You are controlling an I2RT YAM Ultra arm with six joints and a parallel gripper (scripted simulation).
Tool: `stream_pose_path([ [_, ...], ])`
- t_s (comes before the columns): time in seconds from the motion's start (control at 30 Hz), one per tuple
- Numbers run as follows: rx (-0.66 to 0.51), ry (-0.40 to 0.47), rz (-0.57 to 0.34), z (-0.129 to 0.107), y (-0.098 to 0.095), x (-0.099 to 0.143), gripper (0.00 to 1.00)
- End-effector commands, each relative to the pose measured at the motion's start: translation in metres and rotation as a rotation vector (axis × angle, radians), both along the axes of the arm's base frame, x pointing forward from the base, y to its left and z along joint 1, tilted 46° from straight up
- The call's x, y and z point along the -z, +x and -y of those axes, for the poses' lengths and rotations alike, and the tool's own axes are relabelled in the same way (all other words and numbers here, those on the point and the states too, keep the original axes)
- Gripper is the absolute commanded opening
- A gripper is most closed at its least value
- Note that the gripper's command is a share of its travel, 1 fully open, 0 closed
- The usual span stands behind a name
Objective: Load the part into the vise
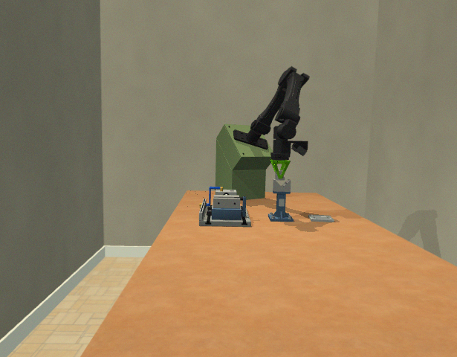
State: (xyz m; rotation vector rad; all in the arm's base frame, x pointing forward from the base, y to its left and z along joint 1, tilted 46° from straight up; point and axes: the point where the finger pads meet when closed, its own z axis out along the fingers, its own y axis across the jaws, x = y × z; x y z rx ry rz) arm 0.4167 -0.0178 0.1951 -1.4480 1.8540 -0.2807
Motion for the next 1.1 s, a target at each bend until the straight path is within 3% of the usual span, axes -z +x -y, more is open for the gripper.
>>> stream_pose_path([
  [0.0, 0.018, -0.011, 0.040, 0.0031, -0.0007, -0.0222, 0.00],
  [1.07, 0.009, -0.010, 0.040, -0.0004, -0.0007, -0.0227, 0.00],
])
